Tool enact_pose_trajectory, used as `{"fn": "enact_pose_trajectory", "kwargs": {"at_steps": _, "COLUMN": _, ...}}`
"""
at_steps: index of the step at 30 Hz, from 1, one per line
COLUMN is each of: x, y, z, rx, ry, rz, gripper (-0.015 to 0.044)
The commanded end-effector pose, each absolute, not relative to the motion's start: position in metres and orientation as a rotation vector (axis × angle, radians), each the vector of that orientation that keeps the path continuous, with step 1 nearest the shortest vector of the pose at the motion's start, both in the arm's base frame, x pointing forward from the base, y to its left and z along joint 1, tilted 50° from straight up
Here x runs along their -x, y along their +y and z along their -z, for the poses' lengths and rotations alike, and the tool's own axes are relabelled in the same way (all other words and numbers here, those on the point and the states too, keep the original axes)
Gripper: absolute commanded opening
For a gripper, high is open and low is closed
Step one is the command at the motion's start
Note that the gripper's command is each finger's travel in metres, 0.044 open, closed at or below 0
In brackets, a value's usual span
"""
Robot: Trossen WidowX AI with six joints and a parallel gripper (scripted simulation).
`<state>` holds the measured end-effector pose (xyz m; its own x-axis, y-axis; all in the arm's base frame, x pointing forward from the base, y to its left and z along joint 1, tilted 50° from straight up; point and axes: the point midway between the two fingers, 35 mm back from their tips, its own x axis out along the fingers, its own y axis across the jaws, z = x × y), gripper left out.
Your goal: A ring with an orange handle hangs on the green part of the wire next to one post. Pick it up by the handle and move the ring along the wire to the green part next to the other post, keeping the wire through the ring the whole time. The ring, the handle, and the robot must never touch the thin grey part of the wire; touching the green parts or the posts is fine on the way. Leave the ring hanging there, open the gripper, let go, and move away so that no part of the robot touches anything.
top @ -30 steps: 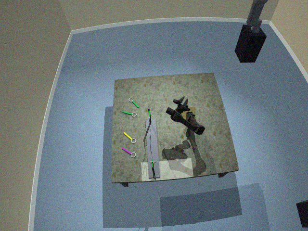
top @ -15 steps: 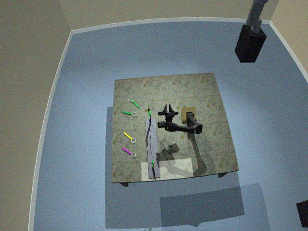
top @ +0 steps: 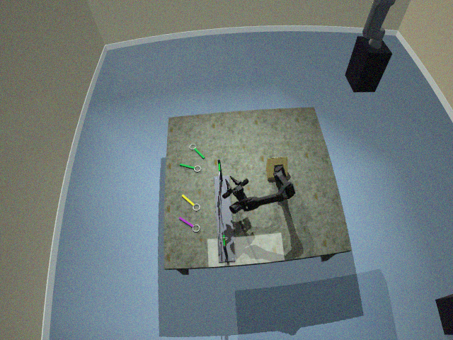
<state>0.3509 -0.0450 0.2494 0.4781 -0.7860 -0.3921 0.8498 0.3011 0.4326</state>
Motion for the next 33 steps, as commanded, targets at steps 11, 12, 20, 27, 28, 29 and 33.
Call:
{"fn": "enact_pose_trajectory", "kwargs": {"at_steps": 11, "x": -0.391, "y": 0.127, "z": -0.319, "rx": -0.705, "ry": 0.058, "rz": 0.574, "gripper": 0.016}}
{"fn": "enact_pose_trajectory", "kwargs": {"at_steps": 12, "x": -0.39, "y": 0.14, "z": -0.325, "rx": -0.713, "ry": 0.056, "rz": 0.537, "gripper": 0.016}}
{"fn": "enact_pose_trajectory", "kwargs": {"at_steps": 20, "x": -0.365, "y": 0.234, "z": -0.371, "rx": -0.782, "ry": 0.021, "rz": 0.281, "gripper": 0.016}}
{"fn": "enact_pose_trajectory", "kwargs": {"at_steps": 27, "x": -0.33, "y": 0.3, "z": -0.409, "rx": -0.86, "ry": -0.017, "rz": 0.104, "gripper": 0.016}}
{"fn": "enact_pose_trajectory", "kwargs": {"at_steps": 28, "x": -0.324, "y": 0.308, "z": -0.415, "rx": -0.872, "ry": -0.022, "rz": 0.082, "gripper": 0.016}}
{"fn": "enact_pose_trajectory", "kwargs": {"at_steps": 29, "x": -0.318, "y": 0.316, "z": -0.42, "rx": -0.885, "ry": -0.027, "rz": 0.061, "gripper": 0.016}}
{"fn": "enact_pose_trajectory", "kwargs": {"at_steps": 33, "x": -0.309, "y": 0.328, "z": -0.427, "rx": -0.904, "ry": -0.033, "rz": 0.029, "gripper": 0.016}}
